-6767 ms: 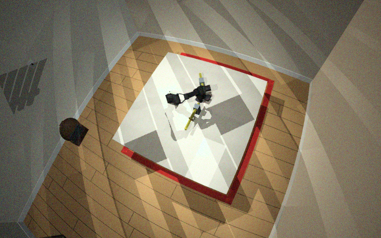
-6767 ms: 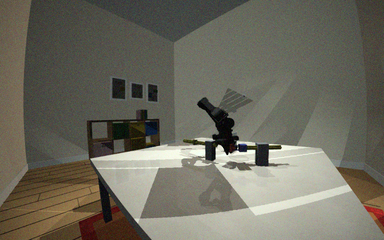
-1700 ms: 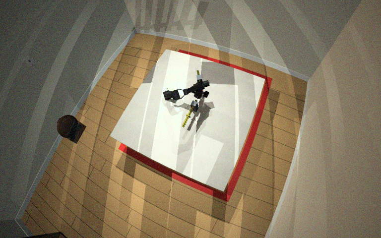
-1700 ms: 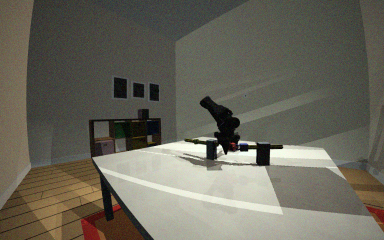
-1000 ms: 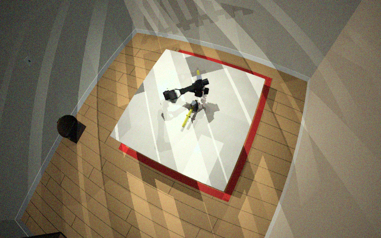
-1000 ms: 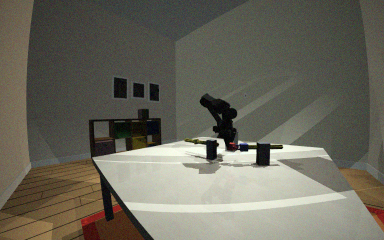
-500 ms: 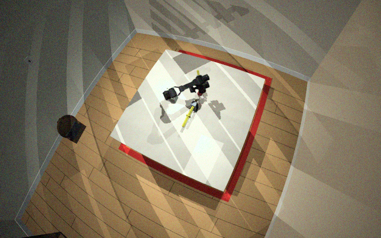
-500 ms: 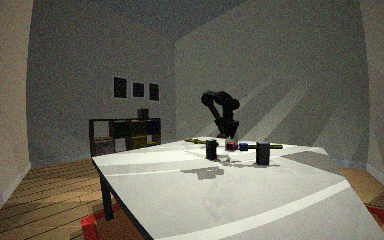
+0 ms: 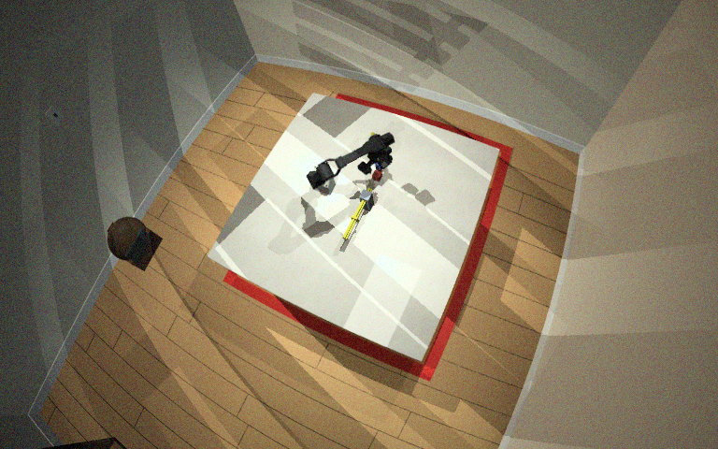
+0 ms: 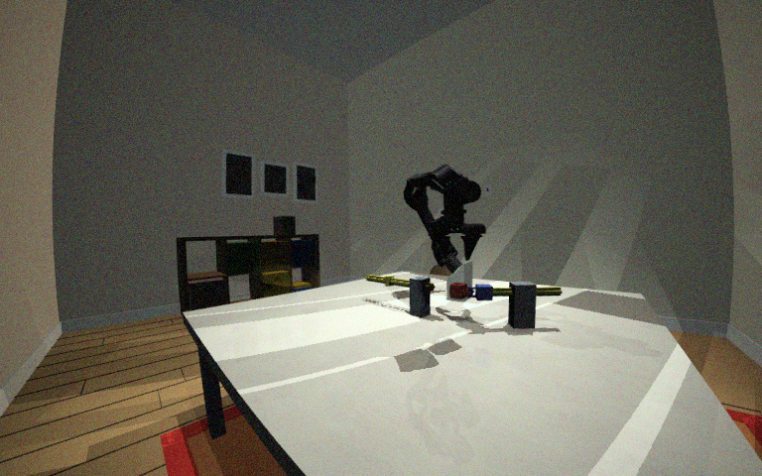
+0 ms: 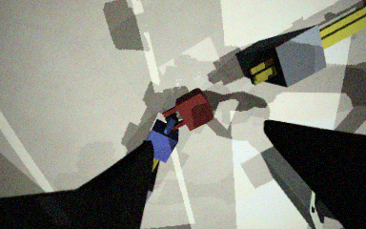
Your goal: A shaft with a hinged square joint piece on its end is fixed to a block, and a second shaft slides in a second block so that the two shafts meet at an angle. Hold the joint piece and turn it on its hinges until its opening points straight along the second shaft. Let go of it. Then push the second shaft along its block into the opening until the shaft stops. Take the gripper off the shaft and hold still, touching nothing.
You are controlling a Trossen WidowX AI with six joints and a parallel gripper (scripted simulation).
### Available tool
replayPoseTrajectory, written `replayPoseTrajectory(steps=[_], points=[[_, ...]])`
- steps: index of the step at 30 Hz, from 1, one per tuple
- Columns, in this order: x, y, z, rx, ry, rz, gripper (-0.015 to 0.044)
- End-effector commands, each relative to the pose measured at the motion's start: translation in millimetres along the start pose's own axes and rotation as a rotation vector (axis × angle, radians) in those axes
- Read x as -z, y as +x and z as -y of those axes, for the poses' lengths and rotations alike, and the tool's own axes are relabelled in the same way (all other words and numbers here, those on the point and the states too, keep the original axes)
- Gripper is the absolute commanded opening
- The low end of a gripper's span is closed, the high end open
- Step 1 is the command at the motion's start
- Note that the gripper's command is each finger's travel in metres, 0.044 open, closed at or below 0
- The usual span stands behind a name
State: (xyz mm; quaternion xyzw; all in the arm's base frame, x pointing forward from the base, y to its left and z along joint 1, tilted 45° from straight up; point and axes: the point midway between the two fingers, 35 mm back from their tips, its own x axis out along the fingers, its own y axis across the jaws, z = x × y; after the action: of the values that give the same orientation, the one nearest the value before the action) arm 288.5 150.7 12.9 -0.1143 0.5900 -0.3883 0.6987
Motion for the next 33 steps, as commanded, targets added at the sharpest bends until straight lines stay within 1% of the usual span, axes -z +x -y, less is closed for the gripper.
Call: replayPoseTrajectory(steps=[1,8,16,33], points=[[1,-13,-1,0.005,-0.122,0.002,0.0440],[3,-32,2,0.026,-0.338,0.006,0.0440],[3,-30,3,0.028,-0.323,0.007,0.0440],[-14,-12,35,-0.113,0.201,-0.118,0.0440]])
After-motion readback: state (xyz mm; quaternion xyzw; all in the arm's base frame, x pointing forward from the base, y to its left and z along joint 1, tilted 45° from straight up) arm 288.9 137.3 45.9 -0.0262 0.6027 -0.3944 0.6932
